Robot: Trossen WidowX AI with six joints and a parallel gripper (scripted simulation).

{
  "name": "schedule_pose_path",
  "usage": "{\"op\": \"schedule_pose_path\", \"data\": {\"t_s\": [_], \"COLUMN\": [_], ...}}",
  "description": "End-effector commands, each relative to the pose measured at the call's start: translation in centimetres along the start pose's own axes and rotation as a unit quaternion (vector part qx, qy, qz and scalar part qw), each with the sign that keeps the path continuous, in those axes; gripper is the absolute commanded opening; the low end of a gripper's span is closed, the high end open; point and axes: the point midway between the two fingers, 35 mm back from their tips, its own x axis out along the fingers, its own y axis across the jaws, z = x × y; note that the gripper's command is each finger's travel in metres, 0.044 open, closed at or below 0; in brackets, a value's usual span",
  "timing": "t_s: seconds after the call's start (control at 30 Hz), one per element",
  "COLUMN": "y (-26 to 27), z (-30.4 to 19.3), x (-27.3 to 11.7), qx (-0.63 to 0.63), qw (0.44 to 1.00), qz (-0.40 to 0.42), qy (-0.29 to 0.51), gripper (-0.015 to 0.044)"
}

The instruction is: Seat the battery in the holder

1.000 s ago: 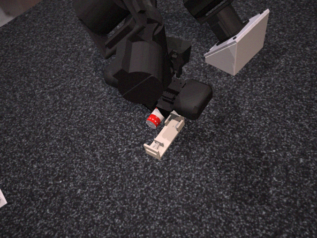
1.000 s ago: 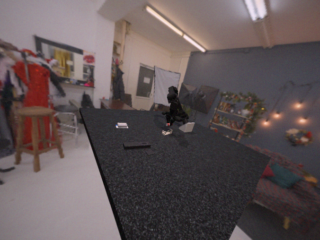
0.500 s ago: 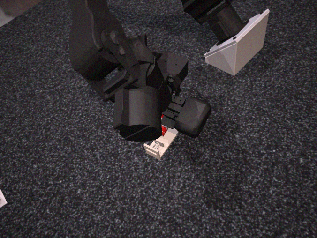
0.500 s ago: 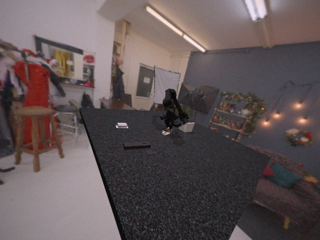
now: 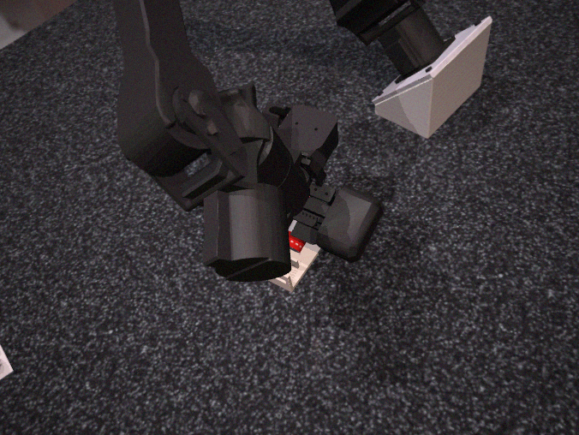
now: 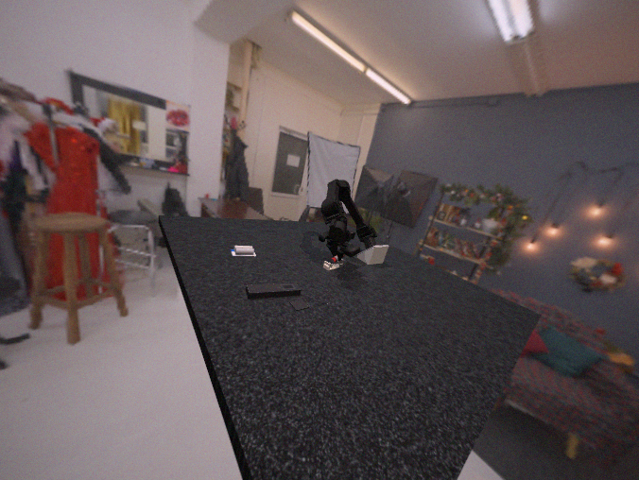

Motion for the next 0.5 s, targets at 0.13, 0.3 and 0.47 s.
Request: {"op": "schedule_pose_path", "data": {"t_s": [0.13, 0.3, 0.47], "y": [-0.01, 0.00, 0.01], "z": [-0.33, -0.53, -0.72], "x": [0.24, 0.42, 0.61], "qx": [0.002, 0.002, 0.002], "qw": [1.000, 0.999, 0.998], "qz": [-0.001, -0.001, -0.001], "qy": [-0.030, -0.048, -0.066], "gripper": [0.0079, 0.0079, 0.0079]}}
